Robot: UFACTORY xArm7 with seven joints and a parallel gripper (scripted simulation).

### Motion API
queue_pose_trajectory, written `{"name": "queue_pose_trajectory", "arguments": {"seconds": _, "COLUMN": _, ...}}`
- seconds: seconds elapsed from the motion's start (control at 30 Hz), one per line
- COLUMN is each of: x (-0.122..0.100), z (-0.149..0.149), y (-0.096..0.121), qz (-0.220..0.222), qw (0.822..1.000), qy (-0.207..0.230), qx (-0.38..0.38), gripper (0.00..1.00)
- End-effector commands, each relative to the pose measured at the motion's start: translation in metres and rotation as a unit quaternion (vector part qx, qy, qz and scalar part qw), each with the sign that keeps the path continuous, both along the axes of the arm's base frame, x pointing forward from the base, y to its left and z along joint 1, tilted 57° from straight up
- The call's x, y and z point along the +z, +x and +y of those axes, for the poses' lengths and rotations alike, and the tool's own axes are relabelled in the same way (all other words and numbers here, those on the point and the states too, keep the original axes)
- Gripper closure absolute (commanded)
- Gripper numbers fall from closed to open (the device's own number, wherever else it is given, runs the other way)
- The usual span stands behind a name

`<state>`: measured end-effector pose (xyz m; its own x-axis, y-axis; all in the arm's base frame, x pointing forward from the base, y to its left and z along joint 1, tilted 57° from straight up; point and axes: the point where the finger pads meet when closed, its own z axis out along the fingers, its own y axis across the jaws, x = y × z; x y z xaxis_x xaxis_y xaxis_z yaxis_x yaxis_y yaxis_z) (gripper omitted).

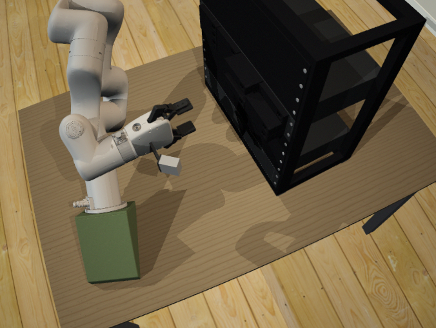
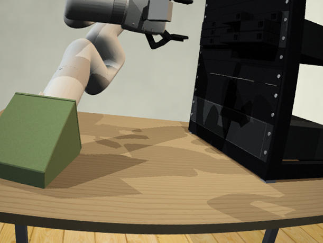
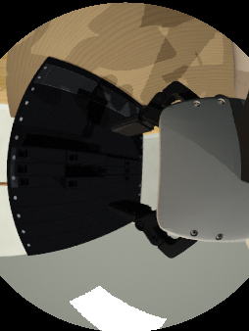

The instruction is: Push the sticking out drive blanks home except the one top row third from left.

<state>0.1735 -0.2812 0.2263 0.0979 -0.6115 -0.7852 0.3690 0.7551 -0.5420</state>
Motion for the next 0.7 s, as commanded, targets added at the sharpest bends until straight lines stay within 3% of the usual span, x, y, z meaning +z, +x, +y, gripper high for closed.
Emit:
{"name": "queue_pose_trajectory", "arguments": {"seconds": 0.0, "x": 0.016, "z": -0.003, "y": 0.027, "qz": 0.015, "qw": 1.0, "qy": 0.002, "qx": -0.006, "gripper": 0.0}}
{"name": "queue_pose_trajectory", "arguments": {"seconds": 0.4, "x": 0.039, "z": -0.004, "y": 0.064, "qz": 0.015, "qw": 1.0, "qy": 0.002, "qx": -0.006, "gripper": 0.0}}
{"name": "queue_pose_trajectory", "arguments": {"seconds": 0.67, "x": 0.046, "z": -0.004, "y": 0.075, "qz": 0.015, "qw": 1.0, "qy": 0.002, "qx": -0.006, "gripper": 0.0}}
